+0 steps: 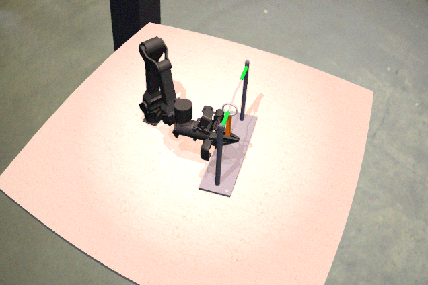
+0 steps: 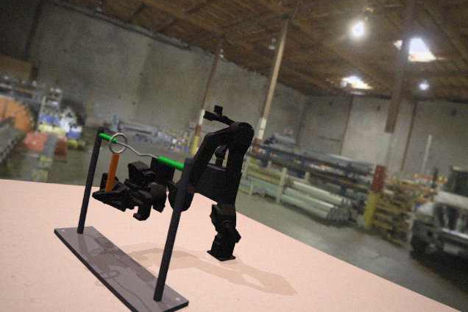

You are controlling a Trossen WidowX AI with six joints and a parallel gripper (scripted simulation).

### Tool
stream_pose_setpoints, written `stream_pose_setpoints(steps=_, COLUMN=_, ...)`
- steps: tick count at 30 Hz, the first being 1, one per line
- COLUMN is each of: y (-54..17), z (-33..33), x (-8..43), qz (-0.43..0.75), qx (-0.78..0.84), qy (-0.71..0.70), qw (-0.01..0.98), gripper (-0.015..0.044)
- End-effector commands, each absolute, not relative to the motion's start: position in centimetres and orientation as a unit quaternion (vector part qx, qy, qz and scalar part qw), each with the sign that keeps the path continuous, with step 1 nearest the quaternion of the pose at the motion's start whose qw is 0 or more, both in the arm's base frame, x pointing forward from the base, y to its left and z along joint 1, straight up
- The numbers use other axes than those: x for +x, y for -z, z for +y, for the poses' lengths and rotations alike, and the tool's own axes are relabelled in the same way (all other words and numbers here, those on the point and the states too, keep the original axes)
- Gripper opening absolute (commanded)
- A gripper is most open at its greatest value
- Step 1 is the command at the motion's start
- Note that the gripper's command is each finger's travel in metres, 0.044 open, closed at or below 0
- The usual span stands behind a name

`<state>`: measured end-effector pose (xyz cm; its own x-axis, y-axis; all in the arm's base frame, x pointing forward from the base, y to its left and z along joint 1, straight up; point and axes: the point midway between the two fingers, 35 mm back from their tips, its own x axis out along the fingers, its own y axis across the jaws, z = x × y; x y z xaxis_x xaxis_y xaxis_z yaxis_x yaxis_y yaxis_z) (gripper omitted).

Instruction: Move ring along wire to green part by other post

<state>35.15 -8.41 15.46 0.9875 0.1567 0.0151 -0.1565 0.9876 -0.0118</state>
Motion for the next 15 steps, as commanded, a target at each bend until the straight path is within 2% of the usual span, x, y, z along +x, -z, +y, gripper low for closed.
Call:
stream_pose_setpoints(steps=1, y=-15.7, z=-8.0, x=35.0, qz=-0.011, qx=-0.006, qy=-0.077, qw=0.997, gripper=-0.015)
stream_pose_setpoints(steps=15, y=-15.6, z=-6.7, x=34.8, qz=-0.011, qx=-0.009, qy=-0.08, qw=0.997, gripper=-0.015)
